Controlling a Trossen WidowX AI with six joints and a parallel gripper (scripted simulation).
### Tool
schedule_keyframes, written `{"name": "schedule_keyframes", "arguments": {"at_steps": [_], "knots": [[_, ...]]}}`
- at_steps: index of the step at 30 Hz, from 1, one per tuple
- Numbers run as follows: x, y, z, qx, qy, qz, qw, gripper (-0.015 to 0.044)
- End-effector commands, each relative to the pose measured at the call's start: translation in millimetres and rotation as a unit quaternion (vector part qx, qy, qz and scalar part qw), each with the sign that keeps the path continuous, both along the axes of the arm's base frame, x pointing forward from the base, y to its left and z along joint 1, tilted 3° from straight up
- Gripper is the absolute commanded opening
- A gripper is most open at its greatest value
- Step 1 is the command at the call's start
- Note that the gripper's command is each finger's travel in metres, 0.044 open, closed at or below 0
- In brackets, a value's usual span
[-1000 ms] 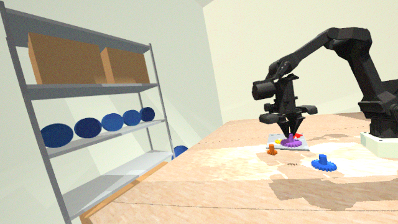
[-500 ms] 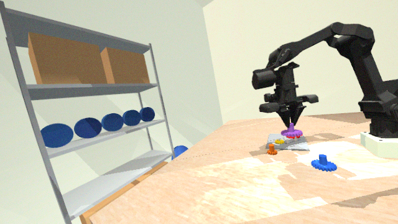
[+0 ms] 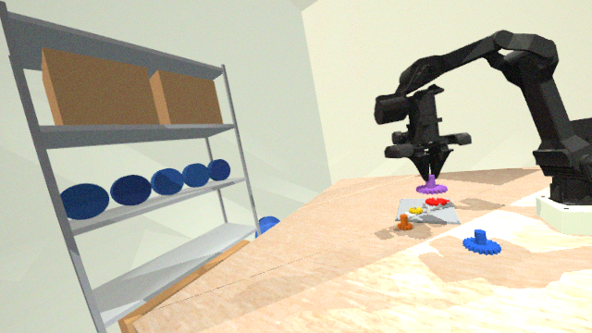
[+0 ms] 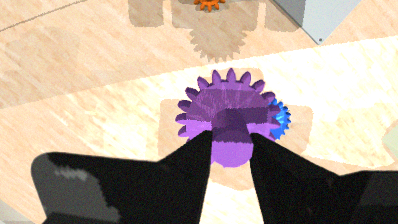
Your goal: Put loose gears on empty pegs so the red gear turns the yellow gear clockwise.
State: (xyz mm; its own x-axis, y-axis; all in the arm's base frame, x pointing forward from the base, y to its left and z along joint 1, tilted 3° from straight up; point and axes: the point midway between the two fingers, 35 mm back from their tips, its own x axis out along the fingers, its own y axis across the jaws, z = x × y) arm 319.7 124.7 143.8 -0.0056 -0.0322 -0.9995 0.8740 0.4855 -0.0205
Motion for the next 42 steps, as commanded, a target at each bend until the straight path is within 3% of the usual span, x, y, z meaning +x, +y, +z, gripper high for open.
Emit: {"name": "schedule_keyframes", "arguments": {"at_steps": [1, 42], "knots": [[3, -10, -1, 0.0, -0.003, 0.0, 1.0, 0.0], [17, -113, -33, -0.003, -0.005, -0.002, 1.0, 0.0]]}}
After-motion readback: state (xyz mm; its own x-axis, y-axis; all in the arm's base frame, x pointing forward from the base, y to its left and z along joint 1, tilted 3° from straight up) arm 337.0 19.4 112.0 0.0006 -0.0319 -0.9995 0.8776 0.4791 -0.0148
